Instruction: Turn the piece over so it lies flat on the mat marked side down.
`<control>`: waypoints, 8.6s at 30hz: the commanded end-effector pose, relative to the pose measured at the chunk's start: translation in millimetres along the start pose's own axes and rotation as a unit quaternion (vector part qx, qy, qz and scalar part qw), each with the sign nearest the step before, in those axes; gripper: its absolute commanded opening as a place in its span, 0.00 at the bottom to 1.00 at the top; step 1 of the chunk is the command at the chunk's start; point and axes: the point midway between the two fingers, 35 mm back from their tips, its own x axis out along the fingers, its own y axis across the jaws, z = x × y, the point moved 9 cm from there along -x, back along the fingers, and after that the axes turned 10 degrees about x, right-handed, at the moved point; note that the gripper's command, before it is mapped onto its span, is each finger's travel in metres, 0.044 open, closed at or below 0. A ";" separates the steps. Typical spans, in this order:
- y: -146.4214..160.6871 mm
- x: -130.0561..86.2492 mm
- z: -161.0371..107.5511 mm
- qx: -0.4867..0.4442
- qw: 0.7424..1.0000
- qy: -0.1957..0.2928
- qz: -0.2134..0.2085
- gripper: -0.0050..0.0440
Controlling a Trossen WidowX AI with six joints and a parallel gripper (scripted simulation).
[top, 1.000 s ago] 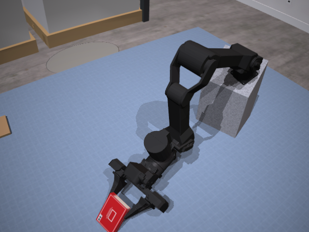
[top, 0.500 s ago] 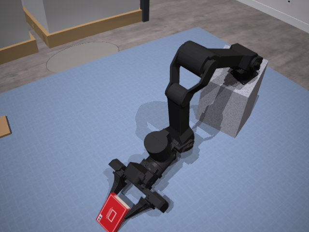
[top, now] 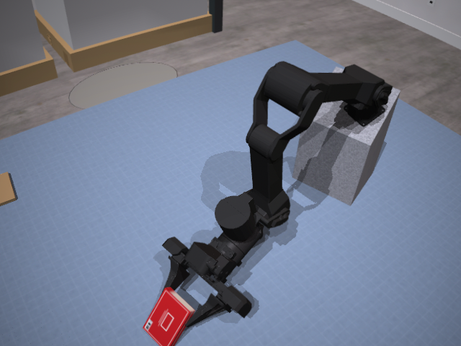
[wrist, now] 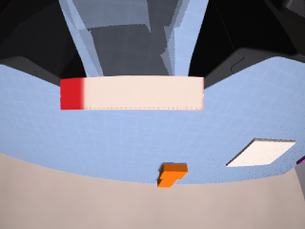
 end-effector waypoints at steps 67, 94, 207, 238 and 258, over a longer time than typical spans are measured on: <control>-1.6 1.0 -10.1 0.000 1.000 0.011 -0.002 0.10; -1.2 3.7 -8.2 0.000 1.000 0.006 -0.001 0.10; 5.8 17.5 -27.3 0.016 0.999 0.005 -0.039 0.10; 13.4 22.8 -26.9 0.024 0.998 -0.004 -0.059 1.00; 30.4 -38.0 49.7 0.024 0.998 -0.004 -0.058 1.00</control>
